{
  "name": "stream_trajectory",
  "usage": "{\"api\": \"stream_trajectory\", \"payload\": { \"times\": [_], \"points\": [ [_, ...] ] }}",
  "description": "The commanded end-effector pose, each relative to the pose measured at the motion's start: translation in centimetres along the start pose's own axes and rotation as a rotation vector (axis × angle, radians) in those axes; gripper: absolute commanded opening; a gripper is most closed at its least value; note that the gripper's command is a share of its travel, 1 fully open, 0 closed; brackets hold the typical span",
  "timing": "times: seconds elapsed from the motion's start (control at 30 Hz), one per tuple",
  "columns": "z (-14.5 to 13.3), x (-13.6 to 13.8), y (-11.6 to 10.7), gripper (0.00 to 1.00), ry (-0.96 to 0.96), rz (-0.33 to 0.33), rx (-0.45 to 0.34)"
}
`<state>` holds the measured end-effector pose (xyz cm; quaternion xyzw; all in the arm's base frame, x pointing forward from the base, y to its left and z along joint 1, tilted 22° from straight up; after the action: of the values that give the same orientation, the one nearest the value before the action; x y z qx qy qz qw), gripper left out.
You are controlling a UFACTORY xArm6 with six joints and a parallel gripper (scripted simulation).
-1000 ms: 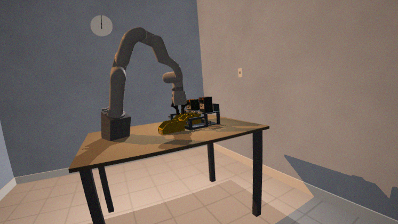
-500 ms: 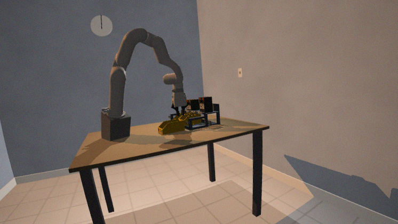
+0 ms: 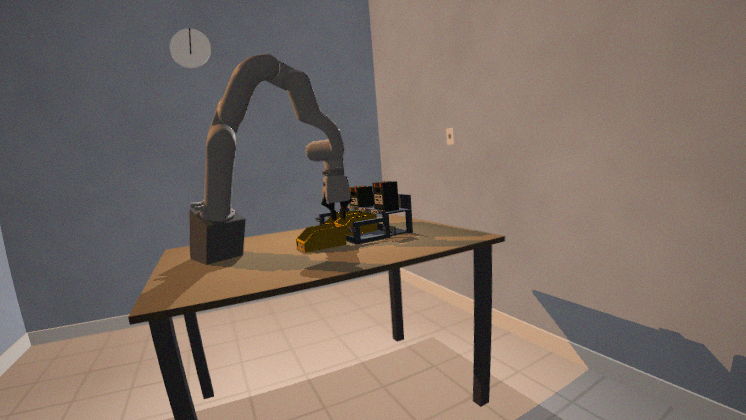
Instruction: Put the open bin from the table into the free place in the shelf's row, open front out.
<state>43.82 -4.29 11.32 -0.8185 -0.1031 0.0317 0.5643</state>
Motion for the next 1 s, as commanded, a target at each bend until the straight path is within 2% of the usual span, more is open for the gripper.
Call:
{"api": "stream_trajectory", "payload": {
  "times": [0.0, 0.97],
  "points": [
    [0.0, 0.1, -0.1, 0.33, 0.0, -0.003, -0.001],
    [-0.1, 0.1, 1.9, 0.33, 0.0, -0.003, -0.001]
  ]
}}
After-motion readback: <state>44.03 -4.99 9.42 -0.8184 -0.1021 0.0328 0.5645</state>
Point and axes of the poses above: the point where the finger pads meet when closed, its own y axis out along the fingers, its own x axis across the jaws, z = x × y, the point moved 9 cm from there along -y, back along the fingers, and after that the axes turned 10 degrees about -y, right-handed, at the moved point
